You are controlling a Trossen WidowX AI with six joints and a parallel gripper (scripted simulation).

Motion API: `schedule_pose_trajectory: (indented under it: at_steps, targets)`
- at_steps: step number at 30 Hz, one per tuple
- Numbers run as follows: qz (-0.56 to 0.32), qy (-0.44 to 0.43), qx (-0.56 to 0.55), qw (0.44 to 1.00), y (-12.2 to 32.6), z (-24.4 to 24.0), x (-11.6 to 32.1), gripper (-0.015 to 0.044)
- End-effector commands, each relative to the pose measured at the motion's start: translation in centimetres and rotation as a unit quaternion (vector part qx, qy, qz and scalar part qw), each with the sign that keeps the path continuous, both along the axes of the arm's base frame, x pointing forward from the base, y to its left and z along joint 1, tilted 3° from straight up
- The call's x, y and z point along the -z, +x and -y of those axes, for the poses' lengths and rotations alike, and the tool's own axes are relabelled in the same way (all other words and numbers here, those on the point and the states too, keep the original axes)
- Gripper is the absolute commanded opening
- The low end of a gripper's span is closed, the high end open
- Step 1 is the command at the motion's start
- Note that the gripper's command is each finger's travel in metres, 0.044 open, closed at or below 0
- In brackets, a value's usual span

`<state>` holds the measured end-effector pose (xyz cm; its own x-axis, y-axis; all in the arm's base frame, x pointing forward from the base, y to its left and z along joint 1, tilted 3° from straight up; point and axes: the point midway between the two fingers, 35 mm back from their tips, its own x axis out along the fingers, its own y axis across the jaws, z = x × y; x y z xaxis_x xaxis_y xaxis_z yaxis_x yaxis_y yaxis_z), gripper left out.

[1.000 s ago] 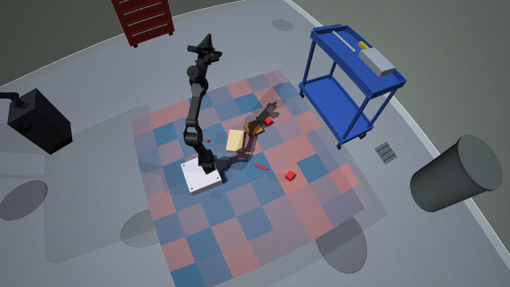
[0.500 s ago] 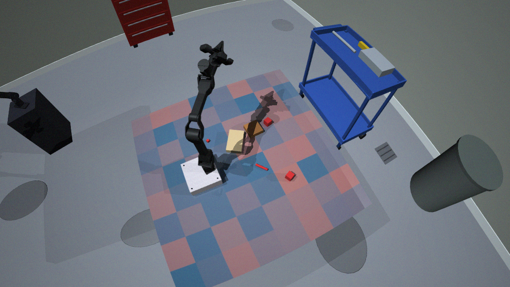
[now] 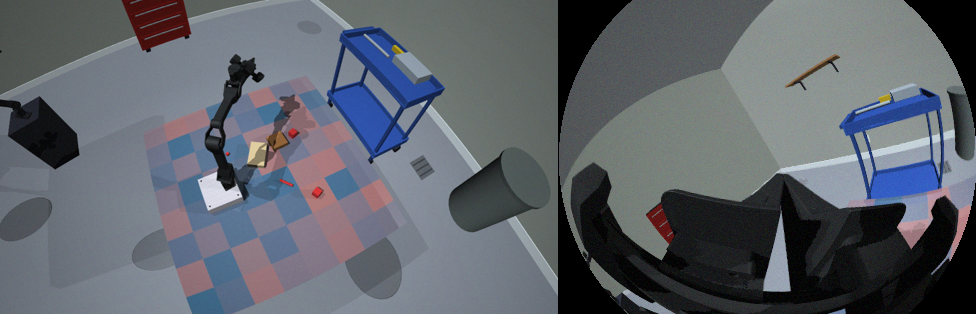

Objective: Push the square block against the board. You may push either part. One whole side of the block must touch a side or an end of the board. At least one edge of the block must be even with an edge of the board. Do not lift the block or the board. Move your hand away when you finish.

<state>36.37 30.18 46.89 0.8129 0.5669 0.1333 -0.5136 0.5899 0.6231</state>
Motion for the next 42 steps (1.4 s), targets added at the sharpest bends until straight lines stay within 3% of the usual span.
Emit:
schedule_pose_trajectory:
  at_steps: [1,20,42]
  targets:
    - [-0.024,-0.059,0.002,0.998,1.3,-0.6,3.6,0.0000]
    - [-0.133,-0.353,-0.029,0.925,4.1,0.8,20.1,0.0000]
    - [-0.267,-0.595,-0.184,0.735,0.1,7.2,36.6,0.0000]
